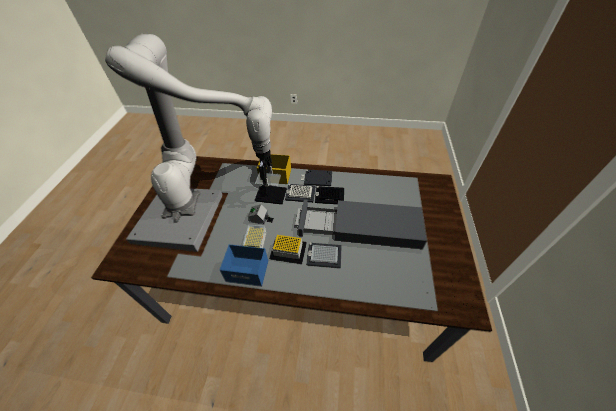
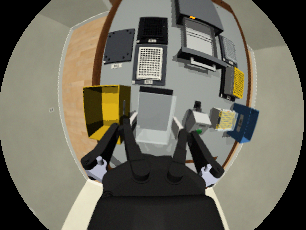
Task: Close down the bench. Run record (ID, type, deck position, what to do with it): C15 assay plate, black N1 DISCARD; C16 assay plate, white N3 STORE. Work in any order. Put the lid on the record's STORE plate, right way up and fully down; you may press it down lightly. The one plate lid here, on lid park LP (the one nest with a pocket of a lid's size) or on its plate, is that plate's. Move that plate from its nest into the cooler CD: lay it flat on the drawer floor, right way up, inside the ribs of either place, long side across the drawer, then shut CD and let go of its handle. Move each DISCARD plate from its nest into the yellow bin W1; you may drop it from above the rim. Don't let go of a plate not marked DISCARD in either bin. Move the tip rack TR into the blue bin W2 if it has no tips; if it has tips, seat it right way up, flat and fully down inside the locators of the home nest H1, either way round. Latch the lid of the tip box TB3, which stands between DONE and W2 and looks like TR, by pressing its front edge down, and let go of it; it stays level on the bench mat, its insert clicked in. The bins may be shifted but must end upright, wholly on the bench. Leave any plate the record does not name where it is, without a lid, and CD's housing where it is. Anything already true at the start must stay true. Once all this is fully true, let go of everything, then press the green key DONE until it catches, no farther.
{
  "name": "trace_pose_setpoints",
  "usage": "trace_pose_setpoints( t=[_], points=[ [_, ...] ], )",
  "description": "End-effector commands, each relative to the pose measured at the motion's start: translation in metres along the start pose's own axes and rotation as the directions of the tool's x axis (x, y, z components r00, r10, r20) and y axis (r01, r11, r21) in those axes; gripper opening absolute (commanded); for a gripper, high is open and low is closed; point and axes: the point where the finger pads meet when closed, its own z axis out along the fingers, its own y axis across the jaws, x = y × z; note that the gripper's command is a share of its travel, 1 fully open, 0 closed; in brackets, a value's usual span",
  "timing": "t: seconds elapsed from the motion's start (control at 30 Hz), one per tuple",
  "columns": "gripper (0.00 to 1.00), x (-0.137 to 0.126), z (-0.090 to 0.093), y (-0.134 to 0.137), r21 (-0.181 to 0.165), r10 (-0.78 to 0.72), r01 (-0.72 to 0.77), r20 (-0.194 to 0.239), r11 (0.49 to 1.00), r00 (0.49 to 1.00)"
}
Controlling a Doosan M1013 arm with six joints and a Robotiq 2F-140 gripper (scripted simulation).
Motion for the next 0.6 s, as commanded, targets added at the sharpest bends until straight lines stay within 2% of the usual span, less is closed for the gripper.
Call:
trace_pose_setpoints(
  t=[0.0, 0.43, 0.57],
  points=[
    [0.0, 0.0, -0.003, 0.0, 0.0, 0.0, 0.0, 0.0, 1.0, 1.0],
    [0.0, 0.0, -0.009, 0.0, 0.0, 0.0, 0.0, 0.0, 1.0, 1.0],
    [0.0, 0.01, -0.009, -0.002, 0.0, -0.042, 0.042, 0.0, 0.999, 0.999]
  ],
)
